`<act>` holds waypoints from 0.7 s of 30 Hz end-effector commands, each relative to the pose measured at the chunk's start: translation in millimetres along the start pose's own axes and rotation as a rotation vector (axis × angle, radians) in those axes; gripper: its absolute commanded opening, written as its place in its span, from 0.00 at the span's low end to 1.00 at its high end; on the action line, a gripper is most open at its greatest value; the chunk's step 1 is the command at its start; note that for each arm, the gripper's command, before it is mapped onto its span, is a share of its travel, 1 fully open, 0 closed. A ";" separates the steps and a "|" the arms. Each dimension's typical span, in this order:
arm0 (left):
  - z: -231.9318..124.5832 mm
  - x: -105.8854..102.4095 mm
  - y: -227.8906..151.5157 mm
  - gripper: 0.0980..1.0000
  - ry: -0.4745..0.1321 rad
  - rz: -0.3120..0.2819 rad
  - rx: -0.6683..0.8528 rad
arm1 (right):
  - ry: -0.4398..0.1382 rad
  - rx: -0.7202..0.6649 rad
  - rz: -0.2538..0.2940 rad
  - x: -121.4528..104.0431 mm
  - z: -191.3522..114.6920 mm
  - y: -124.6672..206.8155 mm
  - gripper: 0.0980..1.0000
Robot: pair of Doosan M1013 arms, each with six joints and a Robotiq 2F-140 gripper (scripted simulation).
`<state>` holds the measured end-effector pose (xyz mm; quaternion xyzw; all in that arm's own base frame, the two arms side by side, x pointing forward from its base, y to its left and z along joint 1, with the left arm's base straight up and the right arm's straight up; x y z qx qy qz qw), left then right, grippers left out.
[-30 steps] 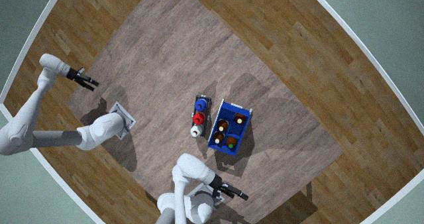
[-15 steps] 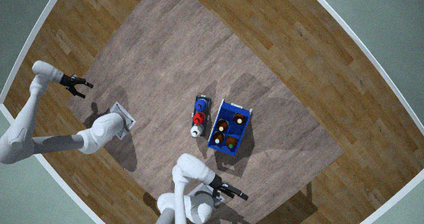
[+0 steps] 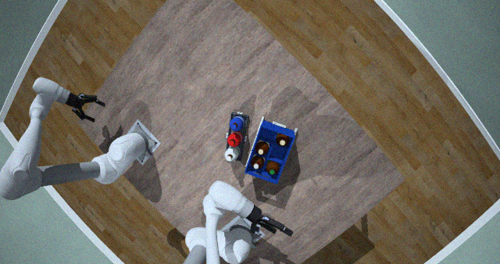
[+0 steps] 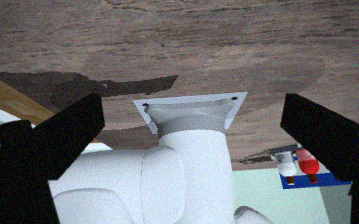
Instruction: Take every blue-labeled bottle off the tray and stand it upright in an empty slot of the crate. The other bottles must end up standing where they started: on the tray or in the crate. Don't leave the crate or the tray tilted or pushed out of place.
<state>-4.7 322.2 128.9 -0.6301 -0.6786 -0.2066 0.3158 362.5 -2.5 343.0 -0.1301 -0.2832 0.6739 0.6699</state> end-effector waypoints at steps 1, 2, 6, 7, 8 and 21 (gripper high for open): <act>3.3 1.6 -8.7 1.00 0.010 0.003 0.042 | 0.000 0.000 0.000 0.1 0.1 -0.2 1.00; 4.1 1.9 -10.8 1.00 0.013 0.004 0.052 | 0.000 0.000 0.000 0.1 0.1 -0.2 1.00; 6.5 2.8 -17.5 1.00 0.020 0.006 0.085 | 0.000 0.000 0.000 0.1 0.1 -0.2 1.00; 6.9 3.0 -18.8 1.00 0.021 0.007 0.091 | 0.000 0.000 0.000 0.1 0.1 -0.2 1.00; 7.3 3.2 -19.9 1.00 0.023 0.007 0.097 | 0.000 0.000 0.000 0.1 0.1 -0.2 1.00; 9.0 3.8 -24.8 1.00 0.028 0.008 0.120 | 0.000 0.000 0.000 0.1 0.1 -0.2 1.00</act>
Point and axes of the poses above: on each arm, the point where the finger pads meet when closed, its own x axis back along the fingers, its own y axis across the jaws, z = x × y, the point moved 1 cm from there along x, back along the fingers, and after that the axes turned 14 degrees about x, right-handed, at the moved point
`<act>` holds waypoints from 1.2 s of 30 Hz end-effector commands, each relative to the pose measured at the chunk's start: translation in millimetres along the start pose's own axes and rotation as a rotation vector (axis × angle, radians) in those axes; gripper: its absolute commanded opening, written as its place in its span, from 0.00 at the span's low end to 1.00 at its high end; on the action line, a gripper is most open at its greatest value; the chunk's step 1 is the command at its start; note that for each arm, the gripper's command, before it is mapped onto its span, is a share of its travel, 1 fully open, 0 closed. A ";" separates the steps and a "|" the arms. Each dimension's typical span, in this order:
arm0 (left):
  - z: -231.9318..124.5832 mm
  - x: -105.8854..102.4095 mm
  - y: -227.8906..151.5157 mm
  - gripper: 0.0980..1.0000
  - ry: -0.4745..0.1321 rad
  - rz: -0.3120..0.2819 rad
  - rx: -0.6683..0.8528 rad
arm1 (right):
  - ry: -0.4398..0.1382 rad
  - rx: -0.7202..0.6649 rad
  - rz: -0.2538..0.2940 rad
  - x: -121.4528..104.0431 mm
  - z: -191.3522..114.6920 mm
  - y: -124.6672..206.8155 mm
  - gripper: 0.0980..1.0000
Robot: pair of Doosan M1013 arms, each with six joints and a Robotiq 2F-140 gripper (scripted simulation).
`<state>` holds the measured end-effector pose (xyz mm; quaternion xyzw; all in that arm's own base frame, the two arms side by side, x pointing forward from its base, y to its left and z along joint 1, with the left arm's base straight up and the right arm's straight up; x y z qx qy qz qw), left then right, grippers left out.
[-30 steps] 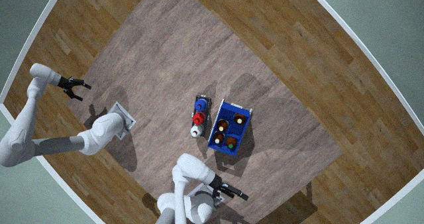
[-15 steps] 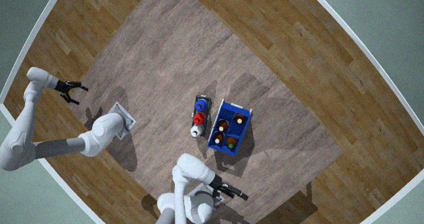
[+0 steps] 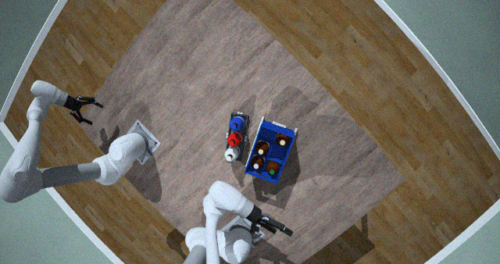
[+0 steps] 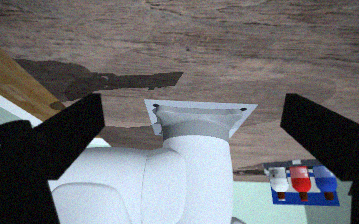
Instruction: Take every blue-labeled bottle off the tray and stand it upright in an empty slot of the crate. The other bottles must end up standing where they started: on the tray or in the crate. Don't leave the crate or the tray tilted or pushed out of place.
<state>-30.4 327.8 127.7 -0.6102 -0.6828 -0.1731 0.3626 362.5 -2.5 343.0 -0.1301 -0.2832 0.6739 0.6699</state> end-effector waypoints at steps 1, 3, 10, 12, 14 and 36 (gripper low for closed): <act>0.1 0.4 -0.4 1.00 0.001 0.000 0.001 | 0.000 0.000 0.000 0.1 0.1 -0.2 1.00; 0.1 0.4 -0.4 1.00 0.001 0.000 0.002 | -0.002 0.000 -0.001 0.4 -0.3 -0.4 1.00; 0.1 0.4 -0.4 1.00 0.001 0.000 0.002 | -0.242 0.069 -0.092 42.3 -42.7 -23.5 1.00; 0.1 0.4 -0.4 1.00 0.001 0.000 0.002 | -0.307 0.087 -0.116 54.0 -54.0 -29.9 1.00; 0.1 0.4 -0.4 1.00 0.001 0.000 0.002 | -0.380 0.109 -0.147 66.5 -67.7 -36.4 1.00; 0.1 0.4 -0.4 1.00 0.001 0.000 0.002 | -1.117 0.320 -0.439 192.9 -202.4 -106.5 1.00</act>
Point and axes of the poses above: on each arm, the point where the finger pads meet when closed, its own x axis back along the fingers, its own y axis across the jaws, z = x × y, the point moved 1 cm from there along x, back along the fingers, and after that the axes turned 14 degrees about x, right-handed, at the moved point
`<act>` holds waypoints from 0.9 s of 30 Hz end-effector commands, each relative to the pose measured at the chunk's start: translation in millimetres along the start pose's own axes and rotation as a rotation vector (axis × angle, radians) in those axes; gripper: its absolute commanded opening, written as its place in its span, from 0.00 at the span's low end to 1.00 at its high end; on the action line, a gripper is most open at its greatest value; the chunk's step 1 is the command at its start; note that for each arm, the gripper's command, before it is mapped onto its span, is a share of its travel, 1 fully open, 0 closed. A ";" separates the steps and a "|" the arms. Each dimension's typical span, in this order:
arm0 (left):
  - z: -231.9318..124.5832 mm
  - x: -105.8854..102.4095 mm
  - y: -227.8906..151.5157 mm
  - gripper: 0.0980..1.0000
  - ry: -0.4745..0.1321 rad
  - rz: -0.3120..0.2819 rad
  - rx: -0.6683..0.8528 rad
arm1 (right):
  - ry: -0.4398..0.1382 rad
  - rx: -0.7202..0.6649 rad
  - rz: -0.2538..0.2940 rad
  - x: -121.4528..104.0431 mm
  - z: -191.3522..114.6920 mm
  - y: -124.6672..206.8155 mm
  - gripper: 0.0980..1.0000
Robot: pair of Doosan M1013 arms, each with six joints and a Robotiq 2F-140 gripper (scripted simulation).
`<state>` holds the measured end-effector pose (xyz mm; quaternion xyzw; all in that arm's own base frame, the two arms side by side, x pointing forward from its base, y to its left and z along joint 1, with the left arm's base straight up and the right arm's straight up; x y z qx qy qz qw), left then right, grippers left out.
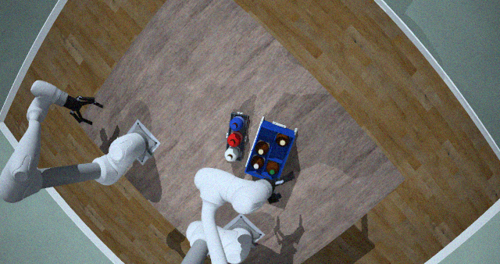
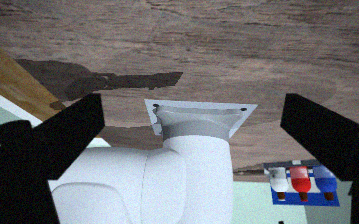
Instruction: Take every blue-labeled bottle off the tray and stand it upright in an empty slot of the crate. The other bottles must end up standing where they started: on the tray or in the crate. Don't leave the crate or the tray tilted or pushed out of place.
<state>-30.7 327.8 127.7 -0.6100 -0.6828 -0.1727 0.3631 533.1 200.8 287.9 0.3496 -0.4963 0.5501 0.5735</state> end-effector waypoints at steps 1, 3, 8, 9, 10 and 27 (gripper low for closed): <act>0.0 0.4 -0.1 1.00 0.001 0.000 0.000 | -0.144 0.046 -0.073 -5.2 -32.8 -16.0 1.00; 0.0 0.4 -0.1 1.00 0.001 0.000 0.000 | -0.165 0.051 -0.081 -5.5 -37.6 -18.9 1.00; 0.0 0.4 -0.1 1.00 0.001 0.000 0.000 | -0.268 0.080 -0.121 -7.7 -61.6 -31.8 1.00; 0.0 0.4 -0.1 1.00 0.001 0.000 0.000 | -0.276 0.082 -0.124 -7.8 -63.4 -33.0 1.00; 0.0 0.4 -0.1 1.00 0.001 0.000 0.000 | -0.277 0.082 -0.124 -7.8 -63.7 -33.2 1.00; 0.0 0.4 -0.1 1.00 0.001 0.000 0.000 | -0.277 0.082 -0.124 -7.8 -63.7 -33.2 0.00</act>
Point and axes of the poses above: on each arm, the point where the finger pads meet when closed, its own x axis back along the fingers, its own y axis across the jaws, z = x × y, the point moved 1 cm from there along x, back along the fingers, and after that the axes turned 14 degrees about x, right-handed, at the moved point
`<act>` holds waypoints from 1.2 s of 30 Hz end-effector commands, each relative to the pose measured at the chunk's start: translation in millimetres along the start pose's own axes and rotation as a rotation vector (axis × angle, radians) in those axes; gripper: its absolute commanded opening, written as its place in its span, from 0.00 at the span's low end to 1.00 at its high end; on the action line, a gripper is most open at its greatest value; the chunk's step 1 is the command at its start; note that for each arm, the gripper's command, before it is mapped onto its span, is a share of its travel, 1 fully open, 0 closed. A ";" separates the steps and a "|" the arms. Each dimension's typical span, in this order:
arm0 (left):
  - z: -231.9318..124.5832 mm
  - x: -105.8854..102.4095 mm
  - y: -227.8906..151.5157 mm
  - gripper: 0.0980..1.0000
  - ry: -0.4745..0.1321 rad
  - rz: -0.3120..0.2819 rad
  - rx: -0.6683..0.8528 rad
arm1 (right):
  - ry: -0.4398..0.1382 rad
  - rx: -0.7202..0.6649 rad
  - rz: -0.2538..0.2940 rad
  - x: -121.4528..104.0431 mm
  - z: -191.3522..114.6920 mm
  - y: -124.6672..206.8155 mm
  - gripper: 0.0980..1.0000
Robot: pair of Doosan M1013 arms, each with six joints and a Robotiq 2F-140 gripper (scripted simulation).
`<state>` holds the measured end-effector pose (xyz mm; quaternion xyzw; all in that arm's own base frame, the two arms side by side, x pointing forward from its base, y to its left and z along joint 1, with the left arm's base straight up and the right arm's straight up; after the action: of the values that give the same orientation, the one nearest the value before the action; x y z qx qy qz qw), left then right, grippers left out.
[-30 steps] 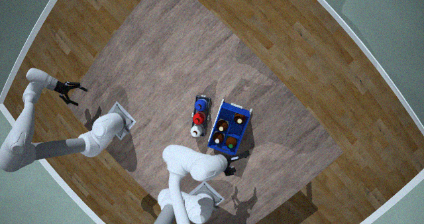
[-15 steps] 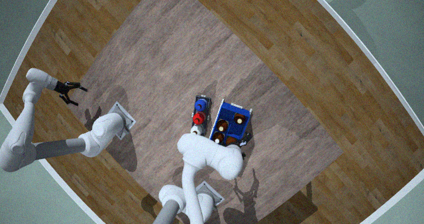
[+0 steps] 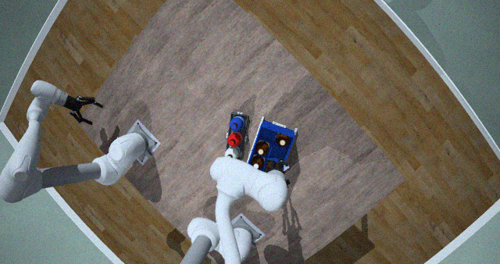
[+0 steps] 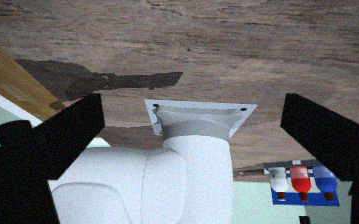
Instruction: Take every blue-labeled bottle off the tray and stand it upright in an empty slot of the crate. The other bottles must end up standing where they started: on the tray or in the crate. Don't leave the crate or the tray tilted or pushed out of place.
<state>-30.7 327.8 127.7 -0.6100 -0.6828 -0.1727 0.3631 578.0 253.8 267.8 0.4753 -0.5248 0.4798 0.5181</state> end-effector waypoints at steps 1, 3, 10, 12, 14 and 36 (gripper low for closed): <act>0.0 0.4 -0.1 1.00 0.001 0.000 0.000 | -0.001 0.000 0.001 0.7 -0.2 -0.2 0.00; 0.0 0.4 -0.1 1.00 0.001 0.000 0.000 | -0.001 0.000 0.001 0.7 -0.2 -0.2 0.00; 0.0 0.4 -0.1 1.00 0.001 0.000 0.000 | -0.001 0.000 0.001 0.7 -0.2 -0.2 0.00; 0.0 0.4 -0.1 1.00 0.001 0.000 0.000 | -0.001 0.000 0.001 0.7 -0.2 -0.2 0.00; 0.0 0.4 -0.1 1.00 0.001 0.000 0.000 | -0.001 0.000 0.001 0.7 -0.2 -0.2 0.00; 0.0 0.4 -0.1 1.00 0.001 0.000 0.000 | 0.000 0.095 -0.006 2.5 -154.1 26.6 0.00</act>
<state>-30.7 327.8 127.7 -0.6100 -0.6828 -0.1727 0.3631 569.0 378.0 269.7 0.4966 -0.5047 0.4981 0.5006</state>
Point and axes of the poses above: on each arm, the point where the finger pads meet when closed, its own x axis back along the fingers, its own y axis across the jaws, z = x × y, the point moved 1 cm from there along x, back along the fingers, and after that the axes turned 14 degrees about x, right-handed, at the moved point
